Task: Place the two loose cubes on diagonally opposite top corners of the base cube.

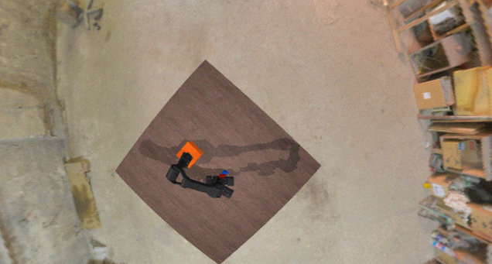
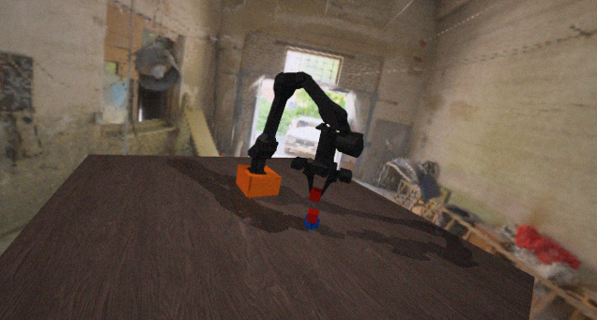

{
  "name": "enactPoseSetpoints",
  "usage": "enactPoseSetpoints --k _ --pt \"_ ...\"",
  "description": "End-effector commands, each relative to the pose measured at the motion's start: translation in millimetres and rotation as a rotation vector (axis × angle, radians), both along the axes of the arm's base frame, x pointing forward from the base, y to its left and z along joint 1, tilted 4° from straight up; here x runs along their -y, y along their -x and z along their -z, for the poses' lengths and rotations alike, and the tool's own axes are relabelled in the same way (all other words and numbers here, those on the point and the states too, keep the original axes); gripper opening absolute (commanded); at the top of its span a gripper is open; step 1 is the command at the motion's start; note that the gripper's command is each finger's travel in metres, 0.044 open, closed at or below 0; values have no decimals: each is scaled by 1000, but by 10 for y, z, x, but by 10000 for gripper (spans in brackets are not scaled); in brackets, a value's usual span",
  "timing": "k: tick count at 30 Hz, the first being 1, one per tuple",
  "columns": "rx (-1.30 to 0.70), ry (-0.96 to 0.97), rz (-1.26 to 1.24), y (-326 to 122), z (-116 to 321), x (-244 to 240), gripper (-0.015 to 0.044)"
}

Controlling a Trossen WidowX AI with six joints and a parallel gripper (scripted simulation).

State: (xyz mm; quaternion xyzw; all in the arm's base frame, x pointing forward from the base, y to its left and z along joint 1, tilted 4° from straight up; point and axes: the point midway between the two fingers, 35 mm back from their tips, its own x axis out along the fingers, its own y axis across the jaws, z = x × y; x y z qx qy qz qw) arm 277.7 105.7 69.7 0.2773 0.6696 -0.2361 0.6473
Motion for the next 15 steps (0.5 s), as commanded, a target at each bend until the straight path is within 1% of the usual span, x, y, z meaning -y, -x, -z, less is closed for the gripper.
enactPoseSetpoints --k 1,6,15 --pt "0 -6 -9 46 -2 -124 105" --pt "0 -7 -14 66 17 -172 105" --pt "0 -7 -11 85 283 -189 105"
